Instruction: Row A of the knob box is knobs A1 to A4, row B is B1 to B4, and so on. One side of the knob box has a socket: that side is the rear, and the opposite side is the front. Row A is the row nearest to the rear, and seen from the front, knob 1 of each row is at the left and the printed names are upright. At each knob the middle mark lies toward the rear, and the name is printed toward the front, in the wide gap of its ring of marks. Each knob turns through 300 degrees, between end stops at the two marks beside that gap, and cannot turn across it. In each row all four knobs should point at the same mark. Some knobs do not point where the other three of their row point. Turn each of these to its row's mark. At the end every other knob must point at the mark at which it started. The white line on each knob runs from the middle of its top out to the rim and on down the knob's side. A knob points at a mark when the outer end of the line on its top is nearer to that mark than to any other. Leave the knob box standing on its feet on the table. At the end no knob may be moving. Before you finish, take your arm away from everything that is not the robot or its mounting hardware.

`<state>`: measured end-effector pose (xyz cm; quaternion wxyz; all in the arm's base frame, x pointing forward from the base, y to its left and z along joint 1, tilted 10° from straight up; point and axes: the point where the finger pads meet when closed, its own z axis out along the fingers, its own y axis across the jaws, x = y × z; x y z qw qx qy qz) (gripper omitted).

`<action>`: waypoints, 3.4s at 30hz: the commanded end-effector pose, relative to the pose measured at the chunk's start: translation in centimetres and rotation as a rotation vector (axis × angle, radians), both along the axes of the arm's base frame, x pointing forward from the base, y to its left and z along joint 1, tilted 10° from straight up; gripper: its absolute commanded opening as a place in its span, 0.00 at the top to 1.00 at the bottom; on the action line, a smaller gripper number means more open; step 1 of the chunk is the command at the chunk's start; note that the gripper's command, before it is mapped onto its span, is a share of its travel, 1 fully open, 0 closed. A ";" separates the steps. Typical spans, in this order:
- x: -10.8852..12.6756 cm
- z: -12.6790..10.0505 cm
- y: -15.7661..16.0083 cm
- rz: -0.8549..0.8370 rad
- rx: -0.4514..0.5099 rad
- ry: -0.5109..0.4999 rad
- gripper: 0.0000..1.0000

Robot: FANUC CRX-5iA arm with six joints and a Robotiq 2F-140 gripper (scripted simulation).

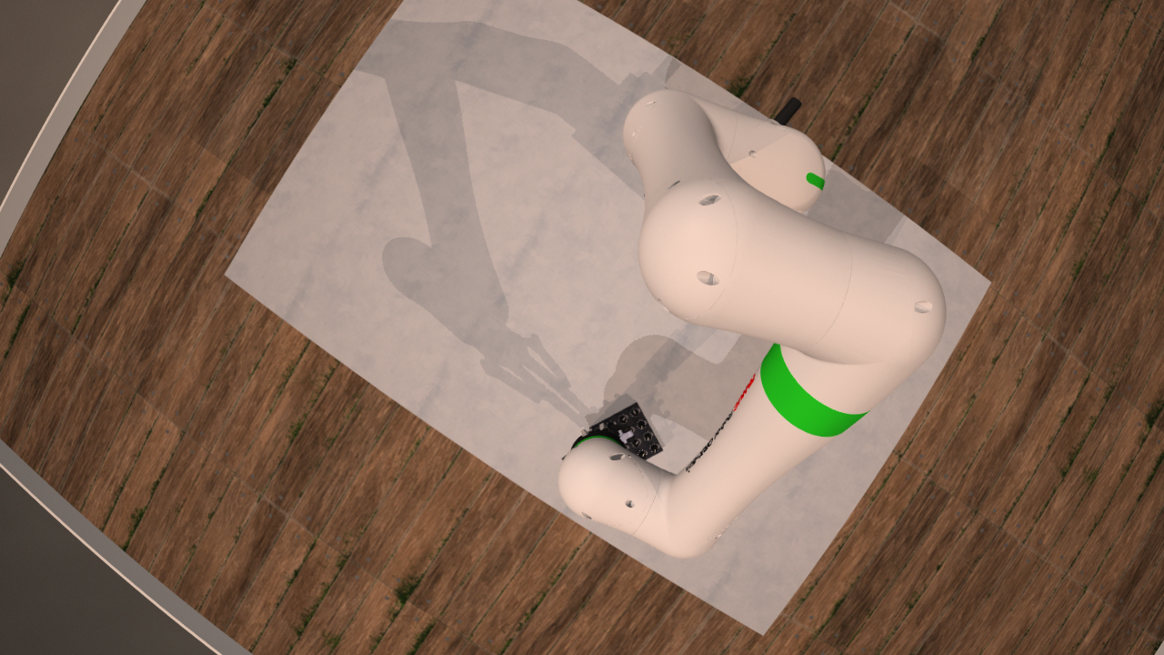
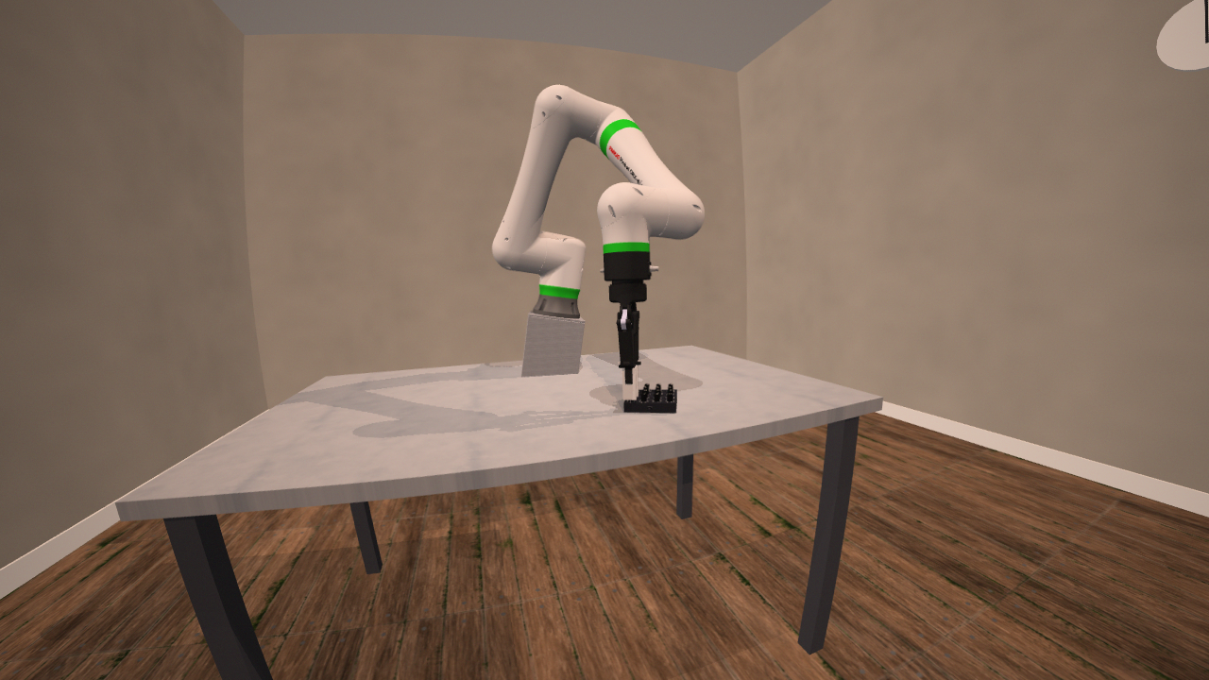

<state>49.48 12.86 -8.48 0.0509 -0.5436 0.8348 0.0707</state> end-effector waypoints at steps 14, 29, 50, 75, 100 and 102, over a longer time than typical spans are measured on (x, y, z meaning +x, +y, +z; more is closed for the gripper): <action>0.0 0.0 0.0 0.000 0.000 0.000 0.95; 0.0 0.0 0.0 0.000 0.000 0.000 0.95; 0.0 0.0 0.0 0.024 0.000 -0.005 0.95; 0.0 0.0 0.0 0.315 -0.003 -0.056 0.95; 0.0 0.0 0.0 0.830 -0.007 -0.146 0.95; 0.0 0.0 0.0 0.883 -0.007 -0.156 0.95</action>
